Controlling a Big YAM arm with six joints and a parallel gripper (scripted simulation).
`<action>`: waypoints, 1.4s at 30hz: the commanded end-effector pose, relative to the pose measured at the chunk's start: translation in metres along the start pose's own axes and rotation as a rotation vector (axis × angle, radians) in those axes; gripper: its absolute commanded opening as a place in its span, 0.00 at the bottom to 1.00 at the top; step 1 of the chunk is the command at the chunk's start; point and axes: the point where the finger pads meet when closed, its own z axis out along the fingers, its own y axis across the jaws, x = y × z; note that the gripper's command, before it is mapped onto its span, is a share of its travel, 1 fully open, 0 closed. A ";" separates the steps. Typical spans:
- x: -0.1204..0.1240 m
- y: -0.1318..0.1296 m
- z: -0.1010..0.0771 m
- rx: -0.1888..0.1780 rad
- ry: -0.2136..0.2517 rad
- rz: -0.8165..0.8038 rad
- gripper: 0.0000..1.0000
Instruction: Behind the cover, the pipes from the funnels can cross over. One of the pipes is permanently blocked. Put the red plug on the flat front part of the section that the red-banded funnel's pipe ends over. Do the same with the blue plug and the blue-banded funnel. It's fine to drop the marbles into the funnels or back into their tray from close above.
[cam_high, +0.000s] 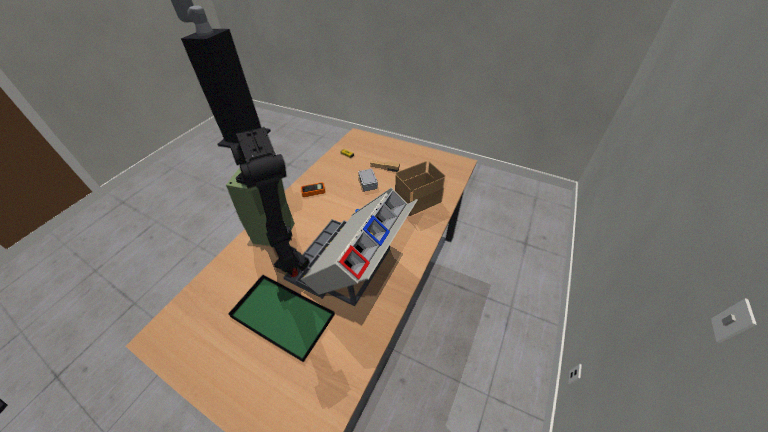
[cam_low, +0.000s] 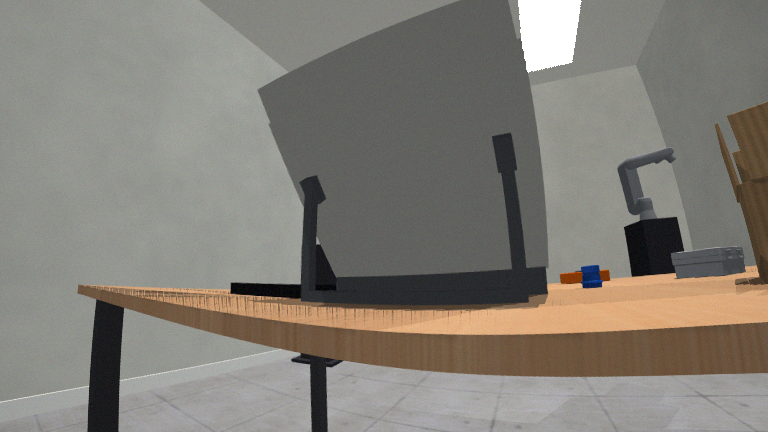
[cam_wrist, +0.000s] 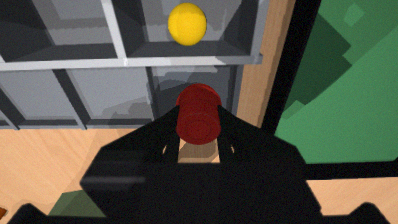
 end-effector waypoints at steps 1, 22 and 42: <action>0.001 0.005 0.005 0.000 -0.001 -0.003 0.00; 0.002 0.009 0.010 0.006 -0.012 0.002 0.00; 0.004 0.011 0.010 0.011 -0.022 0.006 0.00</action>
